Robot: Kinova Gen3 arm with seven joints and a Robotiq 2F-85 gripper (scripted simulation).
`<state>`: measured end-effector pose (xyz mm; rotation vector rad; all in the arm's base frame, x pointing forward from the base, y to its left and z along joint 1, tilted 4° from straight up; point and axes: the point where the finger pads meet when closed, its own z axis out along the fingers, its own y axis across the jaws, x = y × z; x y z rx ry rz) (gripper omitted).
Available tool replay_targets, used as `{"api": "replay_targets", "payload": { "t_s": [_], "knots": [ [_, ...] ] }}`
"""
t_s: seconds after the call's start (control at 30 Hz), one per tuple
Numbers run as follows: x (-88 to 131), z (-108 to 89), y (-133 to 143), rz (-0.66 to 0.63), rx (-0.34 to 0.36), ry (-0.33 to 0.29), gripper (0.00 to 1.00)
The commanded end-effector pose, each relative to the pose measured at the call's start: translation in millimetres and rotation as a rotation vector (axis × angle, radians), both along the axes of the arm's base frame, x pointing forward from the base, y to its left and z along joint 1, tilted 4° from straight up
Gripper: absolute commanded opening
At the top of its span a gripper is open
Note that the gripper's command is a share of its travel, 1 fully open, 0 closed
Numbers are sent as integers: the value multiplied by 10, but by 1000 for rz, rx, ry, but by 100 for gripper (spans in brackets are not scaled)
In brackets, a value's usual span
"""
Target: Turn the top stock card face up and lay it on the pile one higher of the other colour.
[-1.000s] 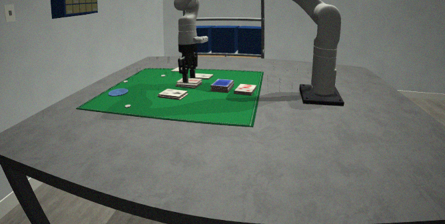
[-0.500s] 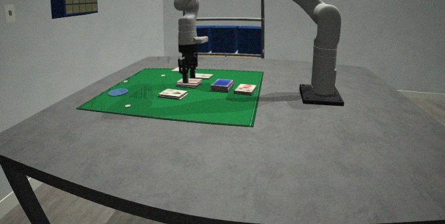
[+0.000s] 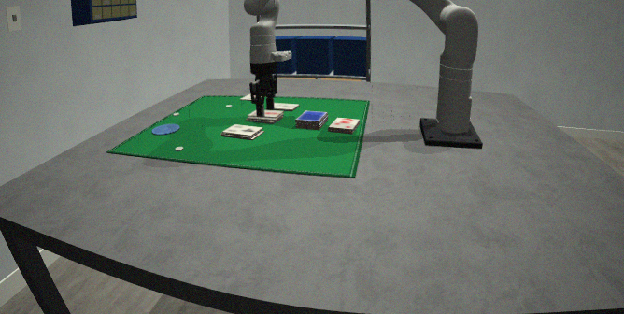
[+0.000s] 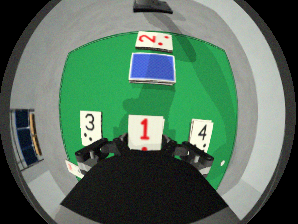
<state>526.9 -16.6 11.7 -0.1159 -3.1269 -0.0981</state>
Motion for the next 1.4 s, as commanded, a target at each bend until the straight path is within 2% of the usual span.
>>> {"api": "replay_targets", "payload": {
  "t_s": [0.0,1.03,1.07,1.37],
  "knots": [
    [31,-3,30,1,3,-8,72],
    [26,-38,32,0,3,-7,72],
    [26,-38,32,0,3,-7,85],
    [26,-38,32,0,3,-7,85]
  ]
}}
